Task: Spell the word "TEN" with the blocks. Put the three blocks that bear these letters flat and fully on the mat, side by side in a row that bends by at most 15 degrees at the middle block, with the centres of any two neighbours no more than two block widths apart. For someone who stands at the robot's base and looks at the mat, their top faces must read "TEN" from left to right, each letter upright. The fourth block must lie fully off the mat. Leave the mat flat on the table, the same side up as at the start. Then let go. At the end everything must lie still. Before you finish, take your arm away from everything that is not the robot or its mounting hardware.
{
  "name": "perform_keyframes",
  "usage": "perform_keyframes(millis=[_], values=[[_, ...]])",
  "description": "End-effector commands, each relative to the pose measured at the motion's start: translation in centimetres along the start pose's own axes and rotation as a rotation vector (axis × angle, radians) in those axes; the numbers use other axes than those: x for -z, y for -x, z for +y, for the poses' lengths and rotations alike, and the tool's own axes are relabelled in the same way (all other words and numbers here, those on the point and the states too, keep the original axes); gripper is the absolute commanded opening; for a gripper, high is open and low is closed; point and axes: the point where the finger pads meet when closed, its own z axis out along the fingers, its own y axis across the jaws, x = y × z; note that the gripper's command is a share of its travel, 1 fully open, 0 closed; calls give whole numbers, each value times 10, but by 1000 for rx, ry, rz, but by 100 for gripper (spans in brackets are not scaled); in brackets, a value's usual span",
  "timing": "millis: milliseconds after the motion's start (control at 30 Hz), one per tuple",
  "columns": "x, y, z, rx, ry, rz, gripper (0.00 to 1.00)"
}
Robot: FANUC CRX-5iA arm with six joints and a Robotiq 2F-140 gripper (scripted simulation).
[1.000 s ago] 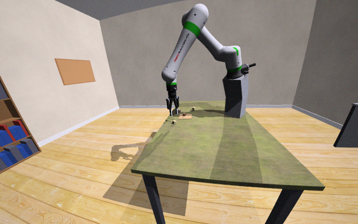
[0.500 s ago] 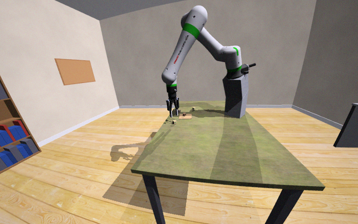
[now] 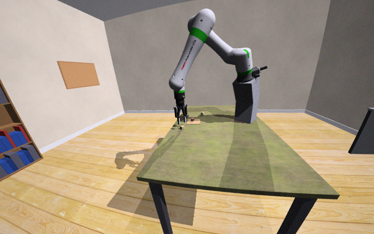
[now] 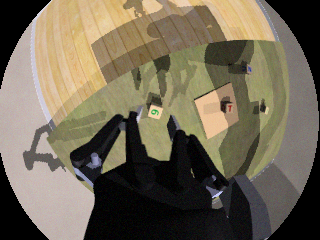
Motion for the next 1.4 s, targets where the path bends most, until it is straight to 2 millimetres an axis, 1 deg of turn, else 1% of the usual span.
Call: perform_keyframes(millis=[0, 433, 1067, 1367], values=[[-6, 0, 0, 0, 0, 0, 40], [-15, 0, -1, 0, 0, 0, 40], [-17, 0, -1, 0, 0, 0, 40], [-24, 0, -1, 0, 0, 0, 40]])
